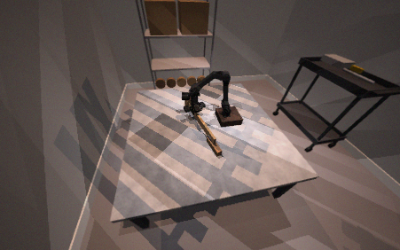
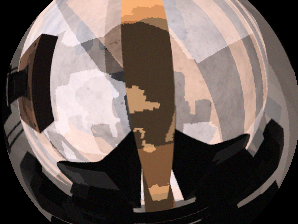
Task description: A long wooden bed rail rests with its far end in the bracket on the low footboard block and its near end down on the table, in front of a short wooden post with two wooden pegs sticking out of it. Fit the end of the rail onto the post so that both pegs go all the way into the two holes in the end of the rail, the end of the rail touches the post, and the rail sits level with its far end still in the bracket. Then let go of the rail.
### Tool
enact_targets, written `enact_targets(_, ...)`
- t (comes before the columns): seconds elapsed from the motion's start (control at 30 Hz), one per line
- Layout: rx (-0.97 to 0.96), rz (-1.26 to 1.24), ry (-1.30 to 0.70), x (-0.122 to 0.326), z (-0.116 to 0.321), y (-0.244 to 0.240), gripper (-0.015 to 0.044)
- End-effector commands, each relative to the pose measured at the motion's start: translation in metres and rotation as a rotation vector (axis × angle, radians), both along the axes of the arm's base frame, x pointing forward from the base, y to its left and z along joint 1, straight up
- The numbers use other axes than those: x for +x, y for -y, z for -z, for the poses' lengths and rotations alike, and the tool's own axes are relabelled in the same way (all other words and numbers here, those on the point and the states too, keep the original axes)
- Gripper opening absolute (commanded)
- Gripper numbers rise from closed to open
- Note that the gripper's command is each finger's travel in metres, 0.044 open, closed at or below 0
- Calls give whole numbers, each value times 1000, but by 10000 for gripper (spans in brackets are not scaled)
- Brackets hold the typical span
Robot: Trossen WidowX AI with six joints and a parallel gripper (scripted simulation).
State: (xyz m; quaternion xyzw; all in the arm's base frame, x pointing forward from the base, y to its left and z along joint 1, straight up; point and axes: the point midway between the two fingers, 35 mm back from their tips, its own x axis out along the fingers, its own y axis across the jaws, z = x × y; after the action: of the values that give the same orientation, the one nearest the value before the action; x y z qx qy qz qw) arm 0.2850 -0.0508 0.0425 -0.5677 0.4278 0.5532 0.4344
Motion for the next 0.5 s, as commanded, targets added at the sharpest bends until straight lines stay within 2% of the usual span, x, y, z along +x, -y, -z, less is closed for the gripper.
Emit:
enact_targets(0.0, -3, -4, 9, 3, -3, 2, 0)
enact_targets(0.47, -3, -4, 9, 4, -3, 7, 0)
